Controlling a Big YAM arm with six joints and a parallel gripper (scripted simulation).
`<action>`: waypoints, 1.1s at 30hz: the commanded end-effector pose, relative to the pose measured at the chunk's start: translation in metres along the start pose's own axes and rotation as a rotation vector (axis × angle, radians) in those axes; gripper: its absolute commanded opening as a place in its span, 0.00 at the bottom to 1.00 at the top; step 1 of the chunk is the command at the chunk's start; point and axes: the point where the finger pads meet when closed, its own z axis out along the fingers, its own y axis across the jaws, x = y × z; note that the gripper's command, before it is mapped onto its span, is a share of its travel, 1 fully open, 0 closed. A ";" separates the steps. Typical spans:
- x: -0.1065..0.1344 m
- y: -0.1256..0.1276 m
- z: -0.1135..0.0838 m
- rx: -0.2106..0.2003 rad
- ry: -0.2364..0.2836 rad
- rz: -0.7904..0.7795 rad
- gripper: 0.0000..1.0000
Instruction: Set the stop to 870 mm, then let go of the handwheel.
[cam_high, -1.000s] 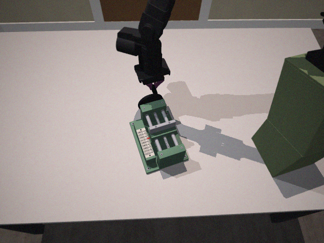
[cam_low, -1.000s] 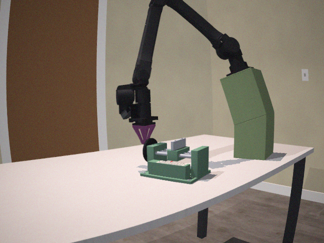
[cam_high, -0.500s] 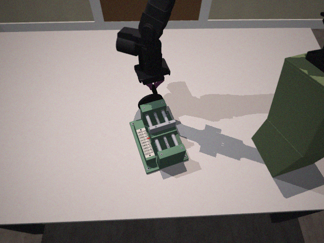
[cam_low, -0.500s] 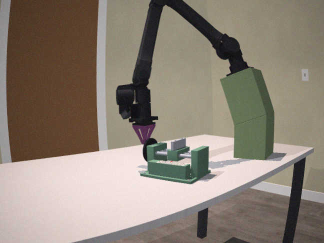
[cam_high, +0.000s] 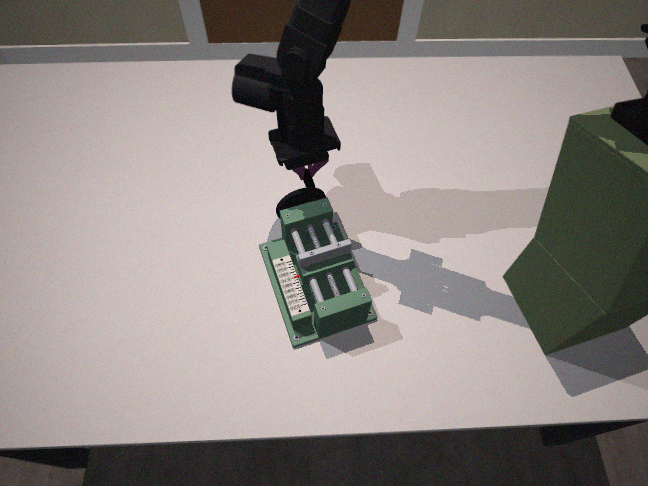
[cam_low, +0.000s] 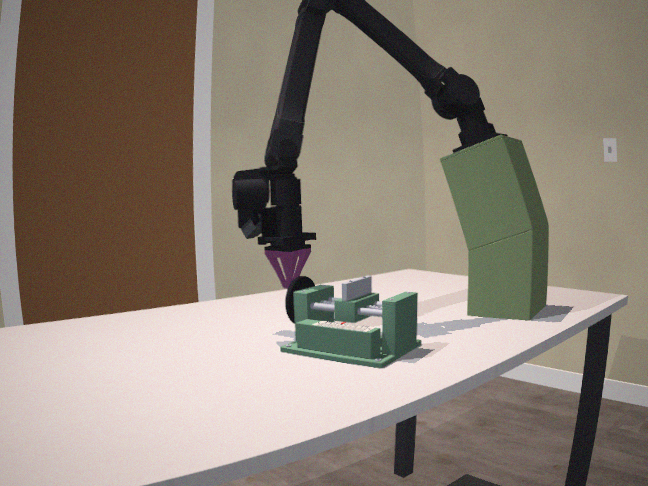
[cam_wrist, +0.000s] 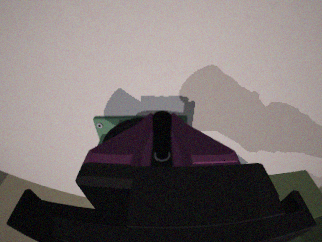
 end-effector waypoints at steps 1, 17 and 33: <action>-0.011 0.031 -0.025 -0.054 -0.032 0.000 0.06; -0.011 0.031 -0.025 -0.054 -0.032 0.000 0.06; -0.001 -0.001 0.007 -0.016 -0.007 -0.008 0.06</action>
